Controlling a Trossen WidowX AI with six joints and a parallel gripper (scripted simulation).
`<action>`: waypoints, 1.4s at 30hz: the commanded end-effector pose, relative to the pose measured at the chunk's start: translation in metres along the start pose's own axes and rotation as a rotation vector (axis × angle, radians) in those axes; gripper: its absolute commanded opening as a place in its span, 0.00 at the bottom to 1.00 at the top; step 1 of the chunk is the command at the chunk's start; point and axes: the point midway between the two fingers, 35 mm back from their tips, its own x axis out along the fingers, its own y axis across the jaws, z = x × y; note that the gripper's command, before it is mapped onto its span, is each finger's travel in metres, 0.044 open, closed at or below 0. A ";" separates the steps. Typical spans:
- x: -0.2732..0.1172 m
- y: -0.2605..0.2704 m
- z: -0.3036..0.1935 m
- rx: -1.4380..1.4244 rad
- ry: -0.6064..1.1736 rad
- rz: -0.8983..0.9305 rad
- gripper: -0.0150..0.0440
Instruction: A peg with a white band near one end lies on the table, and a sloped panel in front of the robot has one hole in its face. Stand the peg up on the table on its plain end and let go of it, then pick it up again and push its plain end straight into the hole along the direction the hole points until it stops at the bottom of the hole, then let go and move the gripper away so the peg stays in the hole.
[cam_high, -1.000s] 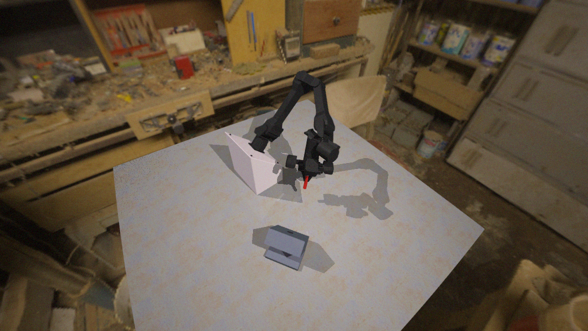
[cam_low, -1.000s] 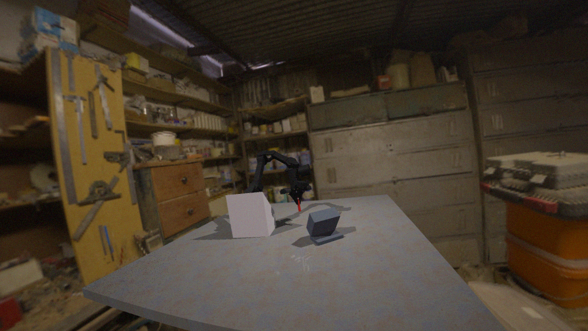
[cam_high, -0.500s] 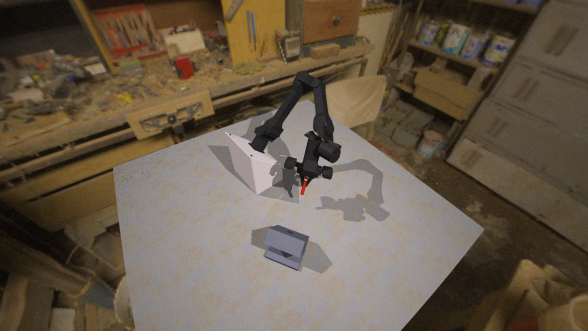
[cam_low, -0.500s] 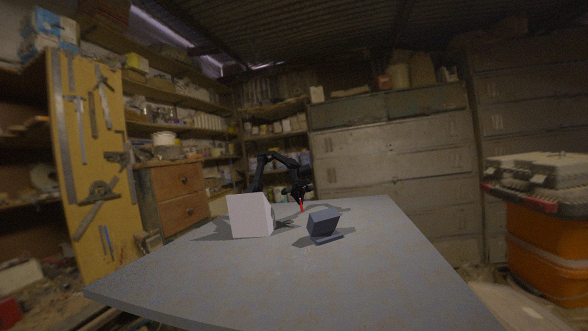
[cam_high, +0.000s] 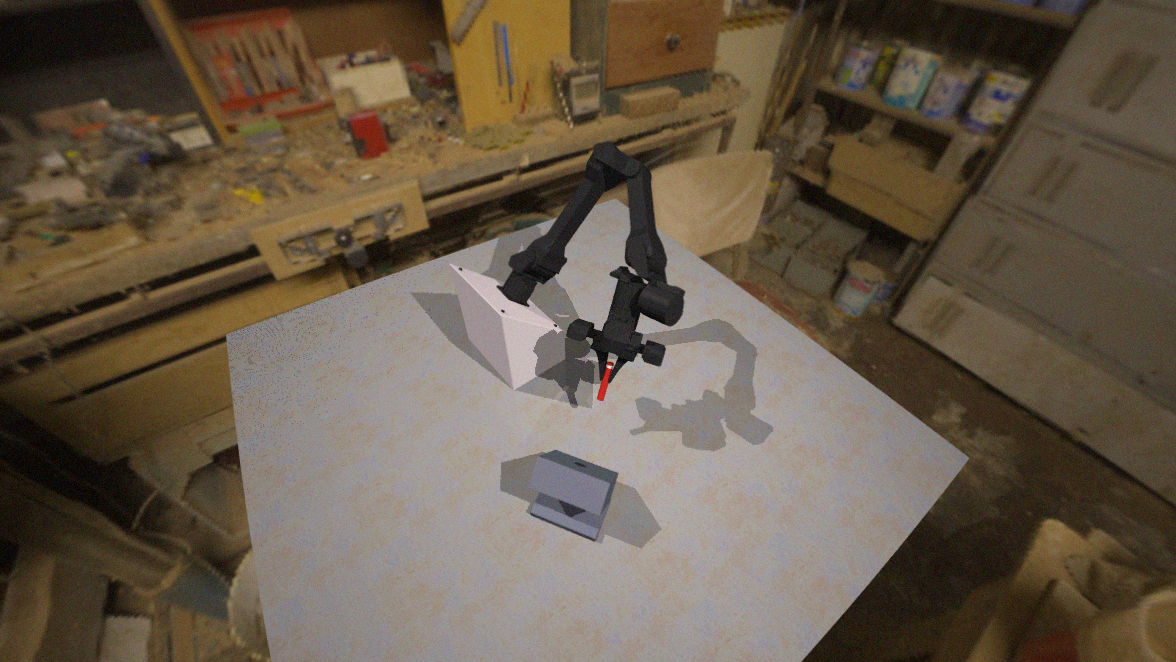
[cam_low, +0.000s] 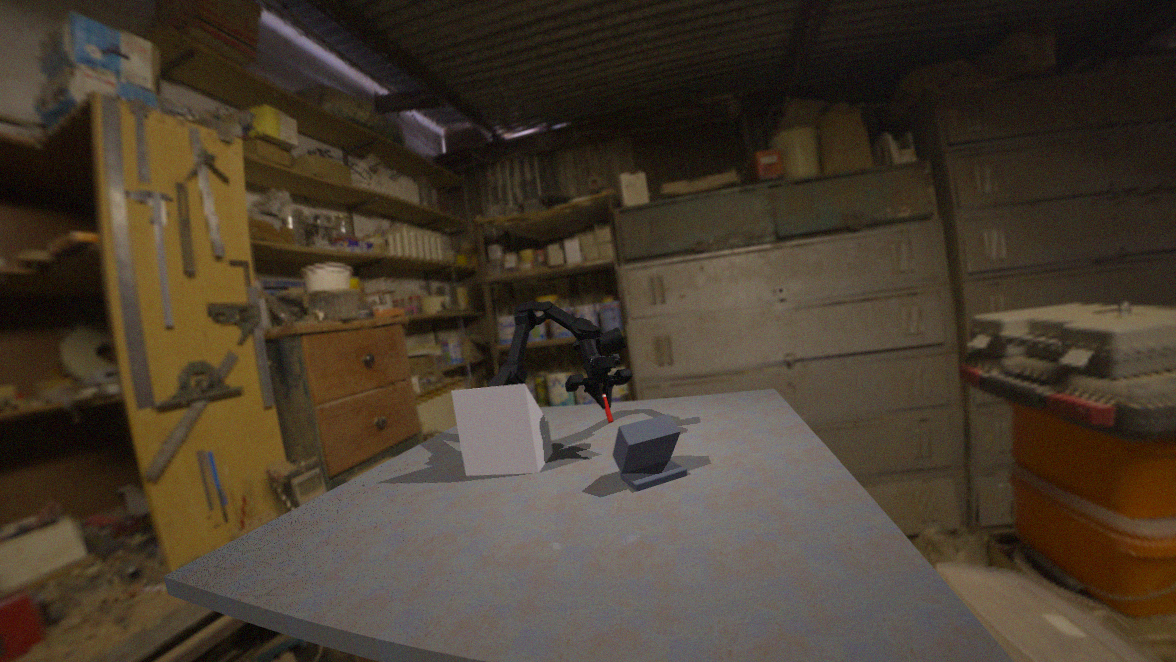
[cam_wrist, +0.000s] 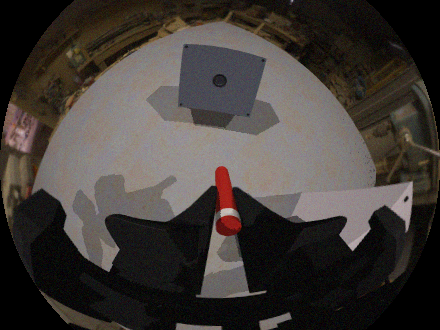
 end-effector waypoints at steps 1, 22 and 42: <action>0.004 -0.002 0.005 0.030 -0.035 -0.010 0.25; 0.006 0.005 0.041 0.208 -0.263 0.026 0.25; 0.020 0.009 0.059 0.261 -0.327 0.047 0.25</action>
